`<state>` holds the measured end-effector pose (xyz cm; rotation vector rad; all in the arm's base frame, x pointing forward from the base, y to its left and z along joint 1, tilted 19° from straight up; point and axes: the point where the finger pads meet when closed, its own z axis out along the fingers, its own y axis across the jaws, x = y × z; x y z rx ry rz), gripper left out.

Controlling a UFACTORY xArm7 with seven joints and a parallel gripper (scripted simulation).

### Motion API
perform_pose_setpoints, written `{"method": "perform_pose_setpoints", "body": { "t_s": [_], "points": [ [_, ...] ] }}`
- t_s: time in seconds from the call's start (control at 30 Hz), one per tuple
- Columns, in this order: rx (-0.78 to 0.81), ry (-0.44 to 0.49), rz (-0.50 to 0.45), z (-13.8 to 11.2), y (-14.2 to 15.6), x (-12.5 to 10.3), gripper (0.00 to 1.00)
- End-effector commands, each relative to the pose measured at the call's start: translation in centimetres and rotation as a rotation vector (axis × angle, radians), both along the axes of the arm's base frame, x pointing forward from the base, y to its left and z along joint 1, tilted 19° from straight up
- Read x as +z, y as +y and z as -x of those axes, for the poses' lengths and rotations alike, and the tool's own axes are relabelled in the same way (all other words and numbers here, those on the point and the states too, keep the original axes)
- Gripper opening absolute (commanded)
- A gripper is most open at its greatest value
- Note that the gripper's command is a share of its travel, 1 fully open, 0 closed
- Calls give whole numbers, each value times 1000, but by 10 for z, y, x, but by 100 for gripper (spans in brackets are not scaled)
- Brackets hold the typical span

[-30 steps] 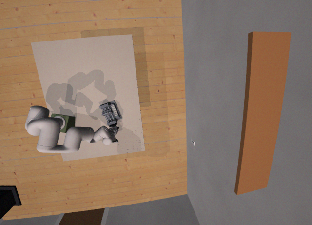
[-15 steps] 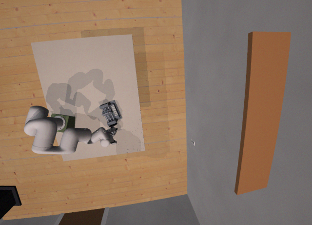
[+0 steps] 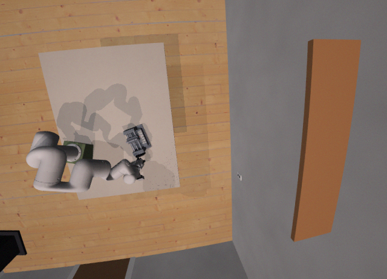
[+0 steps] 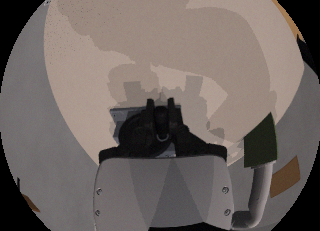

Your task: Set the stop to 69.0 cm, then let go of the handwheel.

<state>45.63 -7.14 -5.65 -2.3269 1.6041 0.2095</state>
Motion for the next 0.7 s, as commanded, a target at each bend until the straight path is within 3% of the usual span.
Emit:
{"method": "perform_pose_setpoints", "body": {
  "t_s": [0.0,0.67],
  "points": [
    [-1,-4,1,-5,-2,8,6],
    [-1,-4,1,-22,1,21,6]
  ]
}}
